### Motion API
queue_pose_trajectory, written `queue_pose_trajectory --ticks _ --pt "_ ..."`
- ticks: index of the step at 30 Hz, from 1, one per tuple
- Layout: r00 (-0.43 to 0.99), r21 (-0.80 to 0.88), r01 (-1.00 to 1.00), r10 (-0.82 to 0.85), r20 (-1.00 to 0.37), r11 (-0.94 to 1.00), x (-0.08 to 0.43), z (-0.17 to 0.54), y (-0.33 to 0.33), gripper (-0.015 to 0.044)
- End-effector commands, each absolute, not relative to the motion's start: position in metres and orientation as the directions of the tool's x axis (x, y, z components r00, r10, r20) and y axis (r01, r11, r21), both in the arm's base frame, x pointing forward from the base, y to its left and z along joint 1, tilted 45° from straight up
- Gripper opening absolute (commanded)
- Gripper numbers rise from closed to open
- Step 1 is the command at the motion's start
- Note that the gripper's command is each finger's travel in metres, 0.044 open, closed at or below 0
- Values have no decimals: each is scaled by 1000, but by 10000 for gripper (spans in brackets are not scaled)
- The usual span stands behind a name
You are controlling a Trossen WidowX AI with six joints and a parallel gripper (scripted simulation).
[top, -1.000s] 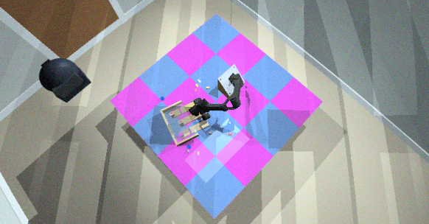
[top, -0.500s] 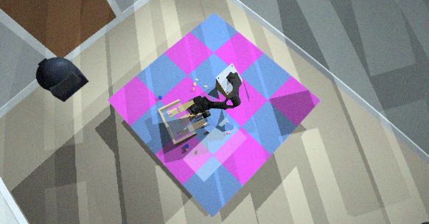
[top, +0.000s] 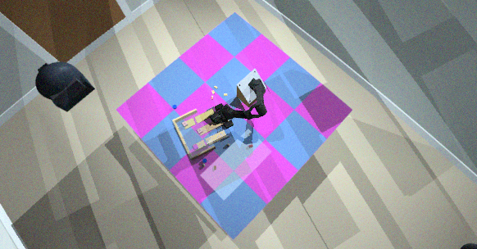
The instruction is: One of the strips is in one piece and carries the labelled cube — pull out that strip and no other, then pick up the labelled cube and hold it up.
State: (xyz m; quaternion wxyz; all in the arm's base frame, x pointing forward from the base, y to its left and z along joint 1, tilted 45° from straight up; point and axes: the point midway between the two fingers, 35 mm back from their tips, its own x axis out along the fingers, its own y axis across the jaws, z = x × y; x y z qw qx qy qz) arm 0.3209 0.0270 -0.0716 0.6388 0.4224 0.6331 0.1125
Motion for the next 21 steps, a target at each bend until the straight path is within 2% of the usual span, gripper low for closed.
queue_pose_trajectory --ticks 1,21 --pt "141 679 399 690 -710 617 307 -73 38 0" --pt "140 679 400 690 -710 616 284 -69 48 0"
